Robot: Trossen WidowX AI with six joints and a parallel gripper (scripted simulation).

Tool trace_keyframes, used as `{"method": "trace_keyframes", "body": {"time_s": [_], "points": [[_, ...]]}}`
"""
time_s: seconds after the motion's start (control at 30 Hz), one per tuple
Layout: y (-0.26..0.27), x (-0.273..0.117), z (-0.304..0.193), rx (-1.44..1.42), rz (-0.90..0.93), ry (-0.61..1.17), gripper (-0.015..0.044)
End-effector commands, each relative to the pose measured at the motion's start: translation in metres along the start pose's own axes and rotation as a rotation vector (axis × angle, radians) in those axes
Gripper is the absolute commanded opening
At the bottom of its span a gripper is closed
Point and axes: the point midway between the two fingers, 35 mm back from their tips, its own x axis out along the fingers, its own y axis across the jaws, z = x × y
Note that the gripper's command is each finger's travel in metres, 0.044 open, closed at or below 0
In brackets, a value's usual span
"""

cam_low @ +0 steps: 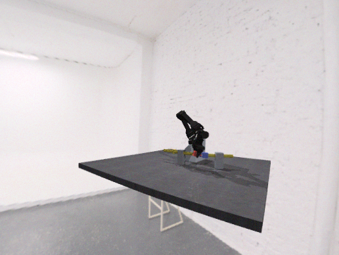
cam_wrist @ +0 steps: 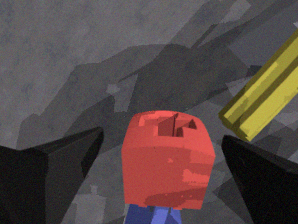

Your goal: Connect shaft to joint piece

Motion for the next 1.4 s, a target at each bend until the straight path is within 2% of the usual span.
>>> {"method": "trace_keyframes", "body": {"time_s": [0.0,0.27,0.3,1.37], "points": [[-0.001,0.007,0.000,-0.005,-0.001,-0.006,0.0440],[-0.001,0.017,0.000,-0.004,-0.001,-0.007,0.0440],[-0.001,0.017,0.000,-0.004,-0.001,-0.007,0.0414],[-0.001,0.017,0.000,-0.004,-0.001,-0.007,0.0200]]}}
